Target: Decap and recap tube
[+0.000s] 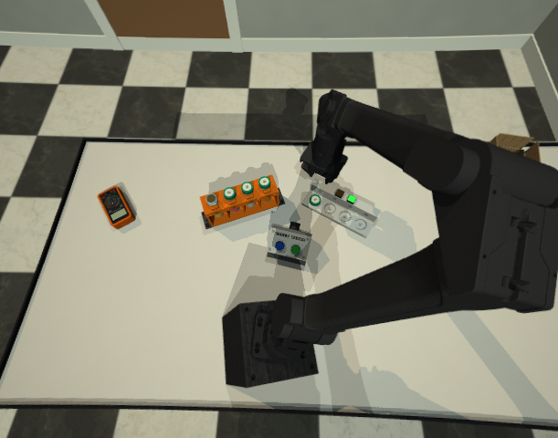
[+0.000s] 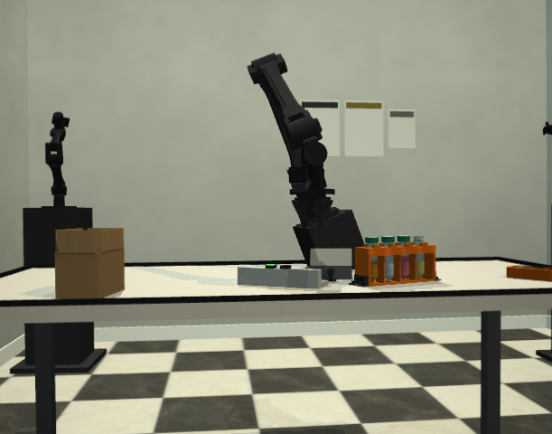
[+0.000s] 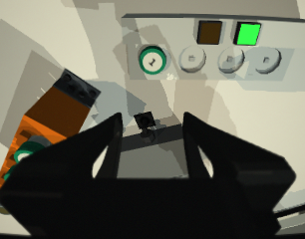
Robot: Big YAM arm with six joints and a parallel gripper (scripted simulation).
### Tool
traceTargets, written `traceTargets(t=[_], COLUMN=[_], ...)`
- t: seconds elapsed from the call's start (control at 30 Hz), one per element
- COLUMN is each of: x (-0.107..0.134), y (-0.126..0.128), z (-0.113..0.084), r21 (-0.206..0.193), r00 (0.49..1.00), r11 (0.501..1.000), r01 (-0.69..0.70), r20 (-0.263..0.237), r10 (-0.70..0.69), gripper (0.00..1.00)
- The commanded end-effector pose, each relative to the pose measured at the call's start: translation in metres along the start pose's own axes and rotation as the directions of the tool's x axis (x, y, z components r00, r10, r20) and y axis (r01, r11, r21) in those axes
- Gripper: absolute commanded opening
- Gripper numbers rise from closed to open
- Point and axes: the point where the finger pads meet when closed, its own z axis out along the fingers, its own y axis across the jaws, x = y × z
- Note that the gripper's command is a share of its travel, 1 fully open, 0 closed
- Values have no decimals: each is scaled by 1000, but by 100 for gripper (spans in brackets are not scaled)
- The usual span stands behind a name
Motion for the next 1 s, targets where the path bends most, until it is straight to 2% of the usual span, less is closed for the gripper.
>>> traceTargets(t=[0.0, 0.07, 0.13, 0.17, 0.27, 0.37, 0.43, 0.57, 0.63, 0.7, 0.73, 0.83, 0.9, 0.97], x=[-2, -2, -2, -23, -2, -1, -12, -1, -11, -11, -7, -5, -5, -14], y=[-1, -1, -1, 10, -1, -1, 1, -2, 0, 0, 12, -1, -1, 9], z=[23, 33, 33, 24, 53, 68, 74, 98, 104, 104, 106, 126, 126, 108], r21=[4, 3, 3, -17, 2, 2, -4, 2, -4, -4, -9, 0, 0, -17], r00=[1000, 1000, 1000, 999, 1000, 1000, 1000, 1000, 1000, 1000, 1000, 1000, 1000, 999], r11=[1000, 1000, 1000, 1000, 1000, 1000, 1000, 1000, 1000, 1000, 1000, 1000, 1000, 1000], r01=[-1, -1, -1, 0, -1, 0, -7, 0, -6, -6, 21, -3, -3, 9], r20=[-5, -6, -6, 38, -6, -7, 11, -7, 9, 9, 14, 0, 0, 44], r10=[1, 1, 1, 0, 1, 0, 7, 0, 7, 7, -21, 3, 3, -9], gripper=[47, 47, 47, 47, 47, 47, 47, 47, 47, 47, 47, 47, 47, 47])
